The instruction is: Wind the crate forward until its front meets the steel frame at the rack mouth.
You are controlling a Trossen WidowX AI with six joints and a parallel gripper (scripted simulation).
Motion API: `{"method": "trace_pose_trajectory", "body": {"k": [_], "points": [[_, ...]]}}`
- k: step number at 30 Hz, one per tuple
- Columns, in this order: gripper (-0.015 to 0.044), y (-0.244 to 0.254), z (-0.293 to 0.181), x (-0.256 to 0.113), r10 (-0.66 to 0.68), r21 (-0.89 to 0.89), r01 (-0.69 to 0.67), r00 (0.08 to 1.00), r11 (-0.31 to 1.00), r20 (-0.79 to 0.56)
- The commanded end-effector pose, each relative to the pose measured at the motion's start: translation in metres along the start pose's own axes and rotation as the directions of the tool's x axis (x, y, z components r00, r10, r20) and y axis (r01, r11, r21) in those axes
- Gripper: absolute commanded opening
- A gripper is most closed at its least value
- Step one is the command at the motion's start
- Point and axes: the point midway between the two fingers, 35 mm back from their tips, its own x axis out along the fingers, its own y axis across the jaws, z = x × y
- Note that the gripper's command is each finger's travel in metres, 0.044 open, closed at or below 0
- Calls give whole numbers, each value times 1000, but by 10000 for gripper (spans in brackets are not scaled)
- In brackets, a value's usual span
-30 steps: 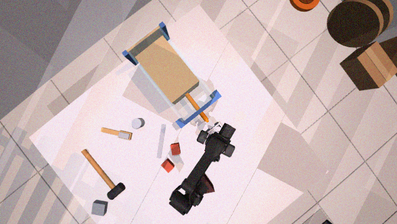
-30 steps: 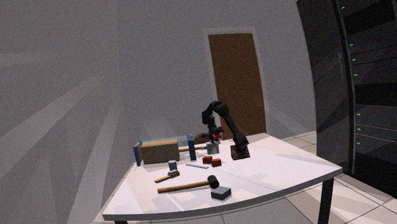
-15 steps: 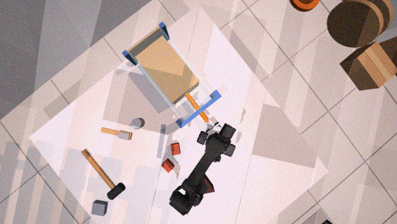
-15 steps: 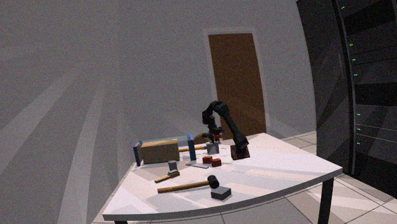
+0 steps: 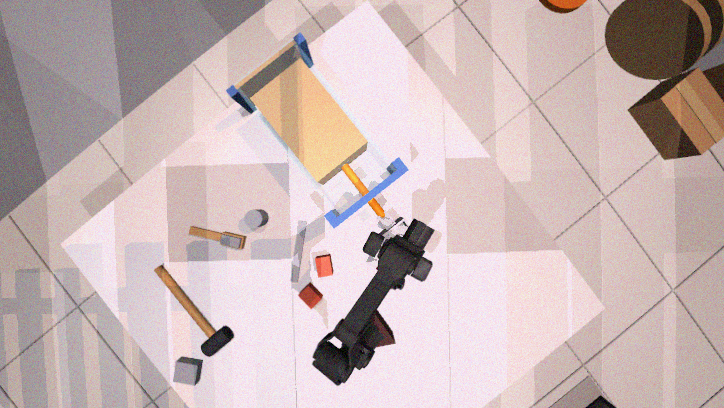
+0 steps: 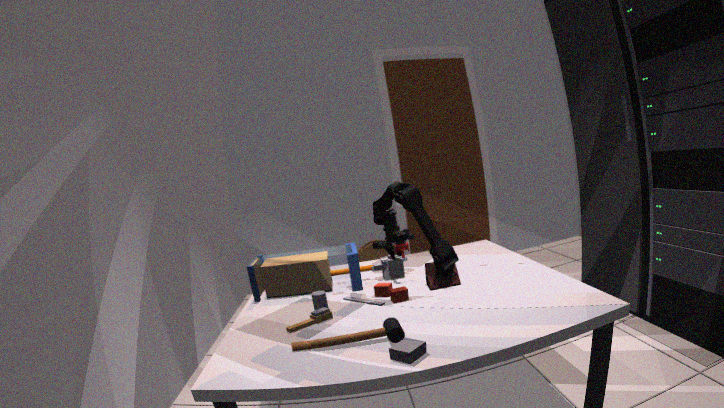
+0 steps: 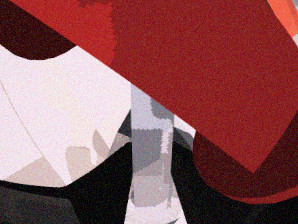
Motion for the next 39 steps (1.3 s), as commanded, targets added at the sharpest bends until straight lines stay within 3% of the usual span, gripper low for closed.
{"method": "trace_pose_trajectory", "body": {"k": [1,39], "points": [[0,0,-1,4,8,20,-8,1000,1000,4],[0,-1,-1,4,7,24,-7,1000,1000,4]]}}
